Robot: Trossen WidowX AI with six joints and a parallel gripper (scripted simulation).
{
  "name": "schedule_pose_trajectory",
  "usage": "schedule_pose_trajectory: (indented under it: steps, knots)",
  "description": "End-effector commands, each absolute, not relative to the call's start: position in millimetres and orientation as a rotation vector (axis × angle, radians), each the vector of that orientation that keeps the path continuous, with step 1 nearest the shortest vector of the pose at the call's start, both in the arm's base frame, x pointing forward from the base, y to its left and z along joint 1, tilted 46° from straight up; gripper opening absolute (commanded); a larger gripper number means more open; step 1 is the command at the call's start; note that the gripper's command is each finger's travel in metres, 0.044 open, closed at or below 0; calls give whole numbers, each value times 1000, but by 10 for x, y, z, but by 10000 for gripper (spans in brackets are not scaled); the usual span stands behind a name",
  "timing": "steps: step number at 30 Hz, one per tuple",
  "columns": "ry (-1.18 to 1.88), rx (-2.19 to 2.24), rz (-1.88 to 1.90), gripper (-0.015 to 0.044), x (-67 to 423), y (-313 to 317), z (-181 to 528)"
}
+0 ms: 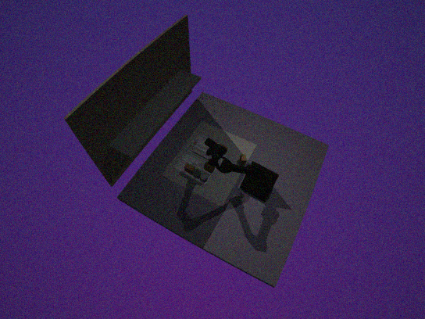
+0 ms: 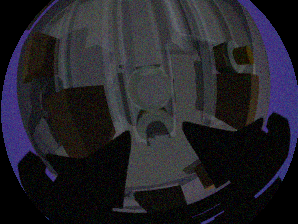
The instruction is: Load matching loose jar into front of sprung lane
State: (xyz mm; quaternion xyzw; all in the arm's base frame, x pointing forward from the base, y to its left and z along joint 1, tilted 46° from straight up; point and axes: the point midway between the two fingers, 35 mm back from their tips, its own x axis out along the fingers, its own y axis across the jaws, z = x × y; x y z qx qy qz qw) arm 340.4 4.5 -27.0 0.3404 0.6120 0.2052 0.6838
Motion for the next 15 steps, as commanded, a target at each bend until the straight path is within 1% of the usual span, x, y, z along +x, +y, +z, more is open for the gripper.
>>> schedule_pose_trajectory:
  steps: [1, 8, 15]
  knots:
    - [1358, 759, 461, 306, 3420, -45, -179]
    - [1358, 759, 461, 306, 3389, -40, -180]
    - [1359, 759, 460, 306, 3187, -2, -184]
